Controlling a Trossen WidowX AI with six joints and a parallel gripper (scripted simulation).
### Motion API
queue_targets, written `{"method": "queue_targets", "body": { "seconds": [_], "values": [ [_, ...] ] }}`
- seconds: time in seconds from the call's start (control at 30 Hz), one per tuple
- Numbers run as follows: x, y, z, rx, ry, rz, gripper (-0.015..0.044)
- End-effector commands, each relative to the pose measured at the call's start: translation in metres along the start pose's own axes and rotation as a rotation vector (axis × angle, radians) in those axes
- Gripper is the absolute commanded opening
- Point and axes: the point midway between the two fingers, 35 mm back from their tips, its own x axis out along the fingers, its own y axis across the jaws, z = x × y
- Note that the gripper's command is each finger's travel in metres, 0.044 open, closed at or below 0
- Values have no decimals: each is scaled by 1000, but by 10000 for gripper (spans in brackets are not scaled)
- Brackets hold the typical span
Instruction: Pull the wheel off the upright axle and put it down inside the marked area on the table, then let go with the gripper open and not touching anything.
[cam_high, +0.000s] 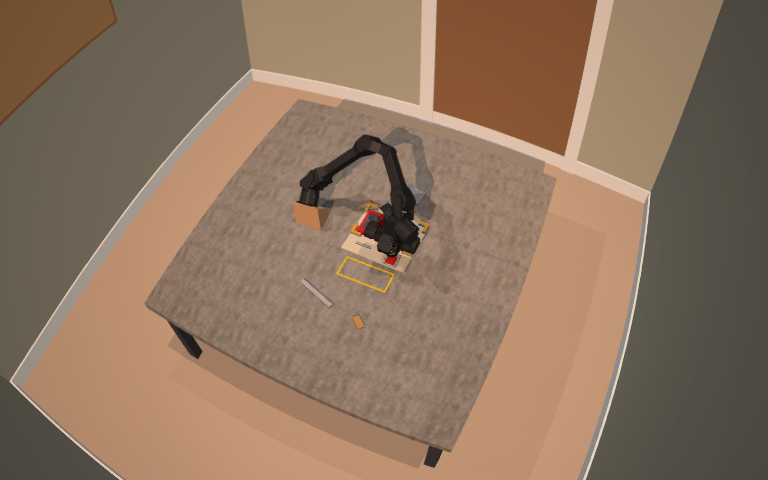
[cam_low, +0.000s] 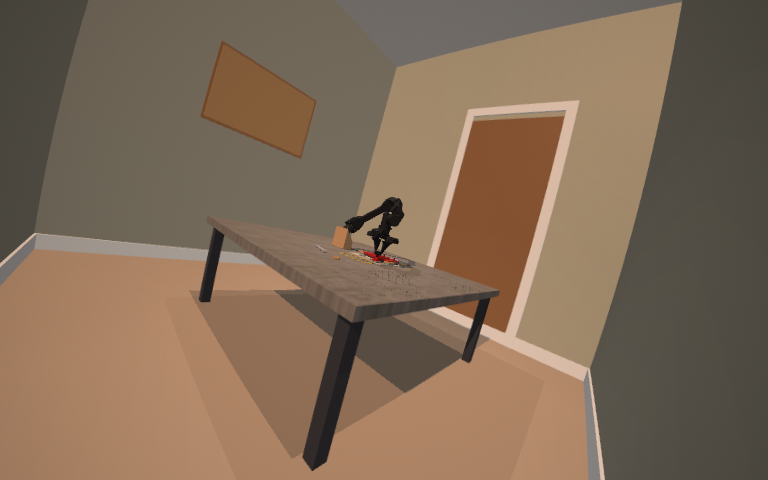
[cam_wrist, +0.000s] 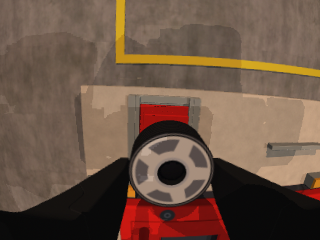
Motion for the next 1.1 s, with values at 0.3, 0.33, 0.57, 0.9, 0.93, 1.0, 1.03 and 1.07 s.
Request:
{"method": "queue_targets", "body": {
  "seconds": [0.3,0.33,0.57,0.9,0.93,1.0,1.03,1.07],
  "values": [
    [-9,1,1,-4,-7,10,0],
    [-10,1,1,-4,-7,11,0],
    [-12,1,1,-4,-7,11,0],
    [-15,1,1,-3,-7,12,0],
    [-16,1,1,-3,-7,12,0],
    [-16,1,1,-3,-7,12,0],
    [-17,1,1,-2,-7,12,0],
    [-17,1,1,-2,-7,12,0]
  ]
}}
